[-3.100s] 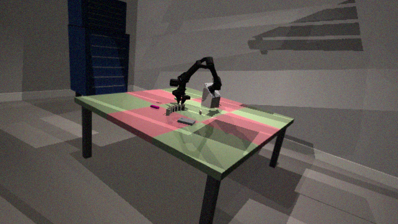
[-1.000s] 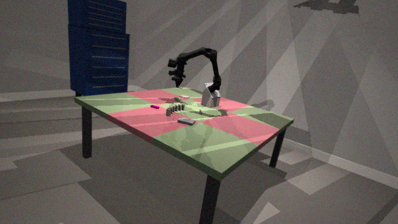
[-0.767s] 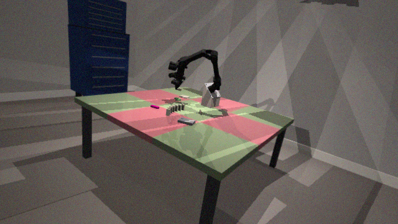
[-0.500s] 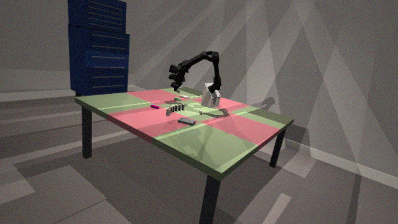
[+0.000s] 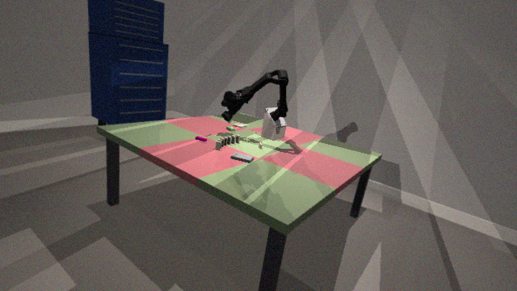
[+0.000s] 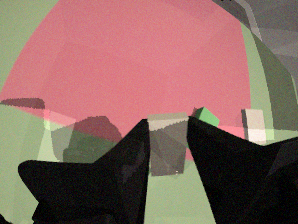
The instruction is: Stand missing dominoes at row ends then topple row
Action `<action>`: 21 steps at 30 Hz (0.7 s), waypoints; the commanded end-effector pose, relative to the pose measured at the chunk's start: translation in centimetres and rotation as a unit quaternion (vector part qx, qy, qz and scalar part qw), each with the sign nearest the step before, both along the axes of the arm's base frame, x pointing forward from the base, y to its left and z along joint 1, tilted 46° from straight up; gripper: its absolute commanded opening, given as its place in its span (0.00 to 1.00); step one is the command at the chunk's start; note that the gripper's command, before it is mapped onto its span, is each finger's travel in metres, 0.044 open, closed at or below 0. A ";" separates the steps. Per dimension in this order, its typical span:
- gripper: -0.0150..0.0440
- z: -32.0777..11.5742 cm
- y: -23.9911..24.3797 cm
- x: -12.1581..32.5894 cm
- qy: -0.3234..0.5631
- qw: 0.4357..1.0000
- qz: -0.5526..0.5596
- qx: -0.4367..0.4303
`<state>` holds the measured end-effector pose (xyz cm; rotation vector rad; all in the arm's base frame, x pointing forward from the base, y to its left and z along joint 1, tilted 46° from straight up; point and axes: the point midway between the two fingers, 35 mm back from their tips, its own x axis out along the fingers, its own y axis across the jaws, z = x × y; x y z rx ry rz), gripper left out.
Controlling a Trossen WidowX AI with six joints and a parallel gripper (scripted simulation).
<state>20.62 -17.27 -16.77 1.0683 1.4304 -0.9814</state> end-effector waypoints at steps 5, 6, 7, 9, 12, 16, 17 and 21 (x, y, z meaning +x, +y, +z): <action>0.44 0.0 0.2 0.1 -0.011 0.996 -0.010 -0.082; 0.44 0.0 0.2 0.1 -0.013 0.996 -0.012 -0.092; 0.44 0.0 0.3 0.1 -0.016 0.995 -0.014 -0.102; 0.44 0.1 0.3 0.2 -0.022 0.992 -0.017 -0.122; 0.44 0.4 0.5 0.2 -0.032 0.988 -0.024 -0.151; 0.44 0.8 0.6 0.3 -0.047 0.980 -0.034 -0.188; 0.44 1.0 0.7 0.3 -0.052 0.978 -0.037 -0.197; 0.44 1.6 0.9 0.3 -0.071 0.969 -0.049 -0.232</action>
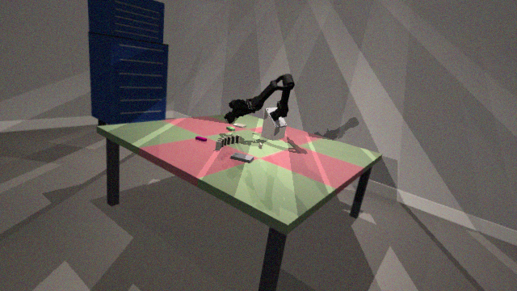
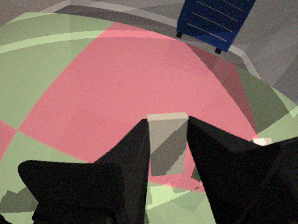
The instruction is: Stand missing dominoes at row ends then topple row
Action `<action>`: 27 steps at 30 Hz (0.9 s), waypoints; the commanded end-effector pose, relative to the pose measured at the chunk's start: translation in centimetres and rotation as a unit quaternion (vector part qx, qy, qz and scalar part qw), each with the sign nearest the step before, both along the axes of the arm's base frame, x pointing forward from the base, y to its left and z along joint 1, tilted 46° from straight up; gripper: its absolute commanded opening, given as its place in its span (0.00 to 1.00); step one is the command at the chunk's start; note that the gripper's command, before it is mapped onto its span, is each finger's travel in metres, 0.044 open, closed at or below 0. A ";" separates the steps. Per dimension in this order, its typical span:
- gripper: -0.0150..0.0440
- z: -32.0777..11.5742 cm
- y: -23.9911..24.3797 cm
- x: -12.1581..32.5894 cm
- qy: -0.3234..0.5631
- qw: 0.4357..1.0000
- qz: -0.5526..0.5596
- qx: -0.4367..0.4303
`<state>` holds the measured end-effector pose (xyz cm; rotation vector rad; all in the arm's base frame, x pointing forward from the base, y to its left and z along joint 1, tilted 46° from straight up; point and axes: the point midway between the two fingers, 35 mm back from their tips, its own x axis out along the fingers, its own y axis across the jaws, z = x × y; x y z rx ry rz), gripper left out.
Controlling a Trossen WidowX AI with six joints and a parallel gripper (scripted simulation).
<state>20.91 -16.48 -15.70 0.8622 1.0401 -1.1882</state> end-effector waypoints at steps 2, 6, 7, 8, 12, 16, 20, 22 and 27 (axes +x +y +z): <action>0.44 1.0 0.2 0.0 -0.026 0.998 -0.015 -0.046; 0.44 1.8 0.4 -0.1 -0.051 0.995 -0.027 -0.079; 0.44 2.1 0.4 -0.1 -0.058 0.994 -0.030 -0.087; 0.44 2.3 0.5 -0.2 -0.065 0.993 -0.033 -0.095; 0.44 3.4 0.7 -0.3 -0.094 0.987 -0.046 -0.125; 0.44 4.6 1.0 -0.5 -0.125 0.978 -0.060 -0.153; 0.44 5.9 1.3 -0.8 -0.157 0.969 -0.075 -0.177; 0.44 6.1 1.3 -0.8 -0.163 0.967 -0.077 -0.181; 0.44 6.1 1.3 -0.8 -0.163 0.967 -0.077 -0.181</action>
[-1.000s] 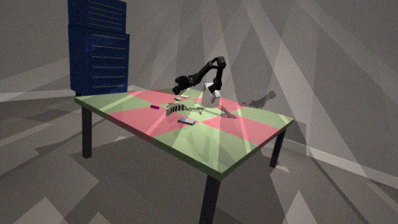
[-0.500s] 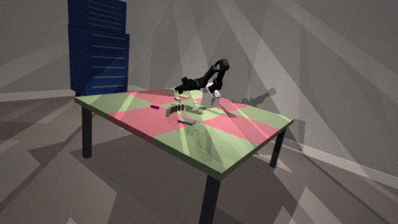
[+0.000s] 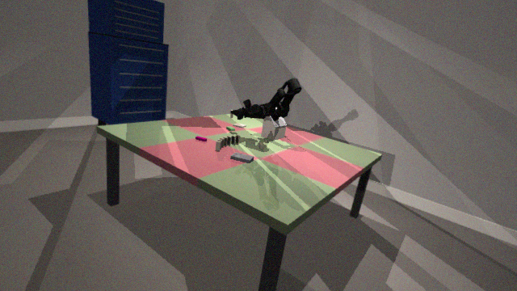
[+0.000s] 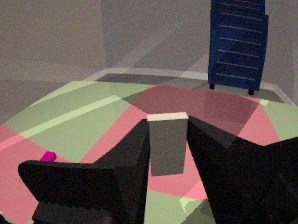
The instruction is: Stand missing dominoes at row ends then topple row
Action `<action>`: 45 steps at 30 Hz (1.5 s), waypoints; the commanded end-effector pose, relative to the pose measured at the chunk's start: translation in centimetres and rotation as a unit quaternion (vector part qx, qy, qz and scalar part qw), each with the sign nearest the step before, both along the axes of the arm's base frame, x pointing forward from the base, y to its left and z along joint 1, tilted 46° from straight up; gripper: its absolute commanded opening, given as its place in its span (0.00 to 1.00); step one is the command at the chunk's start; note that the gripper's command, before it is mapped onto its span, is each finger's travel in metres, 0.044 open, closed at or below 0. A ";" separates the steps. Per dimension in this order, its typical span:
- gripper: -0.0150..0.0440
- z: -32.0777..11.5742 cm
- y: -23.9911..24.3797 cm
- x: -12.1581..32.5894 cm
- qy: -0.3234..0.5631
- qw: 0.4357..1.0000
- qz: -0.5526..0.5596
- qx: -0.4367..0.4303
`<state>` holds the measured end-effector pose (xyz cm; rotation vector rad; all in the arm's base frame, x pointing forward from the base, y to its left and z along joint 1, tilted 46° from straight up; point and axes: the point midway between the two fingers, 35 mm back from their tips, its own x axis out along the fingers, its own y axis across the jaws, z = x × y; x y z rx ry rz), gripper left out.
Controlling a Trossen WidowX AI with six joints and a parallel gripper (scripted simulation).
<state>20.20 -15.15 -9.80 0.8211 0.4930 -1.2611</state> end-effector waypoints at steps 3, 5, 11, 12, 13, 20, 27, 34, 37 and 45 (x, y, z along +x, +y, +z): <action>0.44 0.2 0.0 -0.1 -0.005 1.000 -0.004 -0.005; 0.44 0.2 0.0 -0.1 -0.005 1.000 -0.004 -0.005; 0.44 0.2 0.0 -0.1 -0.005 1.000 -0.004 -0.005; 0.44 0.2 0.0 -0.1 -0.005 1.000 -0.004 -0.005; 0.44 0.2 0.0 -0.1 -0.005 1.000 -0.004 -0.005; 0.44 -1.2 1.3 0.7 -0.003 1.000 -0.004 0.003; 0.44 -3.1 3.1 1.3 -0.001 1.000 -0.005 0.007; 0.44 -5.0 4.8 1.7 0.000 1.000 -0.004 0.008; 0.44 -5.9 5.5 1.7 0.001 1.000 -0.004 0.007; 0.44 -8.0 7.4 1.5 0.000 1.000 -0.001 0.000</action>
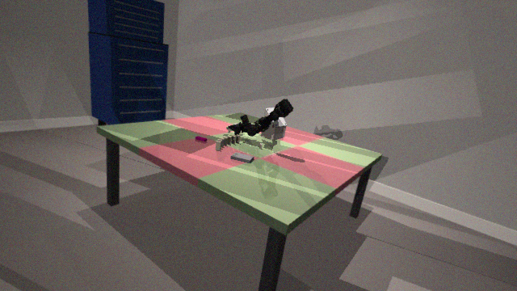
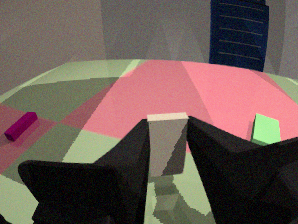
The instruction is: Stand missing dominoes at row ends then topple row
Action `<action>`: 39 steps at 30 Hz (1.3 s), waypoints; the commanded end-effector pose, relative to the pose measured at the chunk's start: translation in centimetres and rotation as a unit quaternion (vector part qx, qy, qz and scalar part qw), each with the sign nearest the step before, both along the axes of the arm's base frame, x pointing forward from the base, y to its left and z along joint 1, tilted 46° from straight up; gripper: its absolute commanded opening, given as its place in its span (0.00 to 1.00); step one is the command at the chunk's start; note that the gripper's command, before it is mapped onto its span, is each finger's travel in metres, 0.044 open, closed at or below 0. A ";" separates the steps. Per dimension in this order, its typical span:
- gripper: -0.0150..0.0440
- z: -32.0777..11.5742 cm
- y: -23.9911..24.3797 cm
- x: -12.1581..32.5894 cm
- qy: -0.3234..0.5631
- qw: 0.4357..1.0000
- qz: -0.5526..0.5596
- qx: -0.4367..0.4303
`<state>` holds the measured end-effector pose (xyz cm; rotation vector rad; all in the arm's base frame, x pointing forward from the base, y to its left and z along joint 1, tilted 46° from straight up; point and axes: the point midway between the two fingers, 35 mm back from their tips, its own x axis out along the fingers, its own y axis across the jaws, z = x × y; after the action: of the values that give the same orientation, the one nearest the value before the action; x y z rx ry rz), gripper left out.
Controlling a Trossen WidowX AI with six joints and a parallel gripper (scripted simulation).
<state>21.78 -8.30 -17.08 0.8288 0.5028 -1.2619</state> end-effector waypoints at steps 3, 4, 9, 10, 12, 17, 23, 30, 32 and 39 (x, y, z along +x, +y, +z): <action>0.44 -0.9 0.7 -0.1 -0.002 1.000 -0.001 -0.006; 0.44 -0.9 0.7 -0.1 -0.002 1.000 -0.001 -0.006; 0.44 -0.9 0.7 -0.1 -0.002 1.000 -0.001 -0.006; 0.44 -0.9 0.7 -0.1 -0.002 1.000 -0.001 -0.006; 0.44 -0.9 0.7 -0.1 -0.002 1.000 -0.001 -0.006; 0.66 -0.9 0.7 -0.1 -0.002 1.000 -0.001 -0.006; 0.93 -0.9 0.7 -0.1 -0.002 1.000 -0.001 -0.006; 1.00 0.1 -0.3 -0.2 -0.002 1.000 -0.001 -0.003; 1.00 1.6 -1.8 -0.4 -0.002 1.000 0.000 -0.003; 1.00 2.2 -2.9 -0.6 0.008 1.000 0.005 0.002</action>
<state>21.20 -10.90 -14.89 0.8232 0.4963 -1.2640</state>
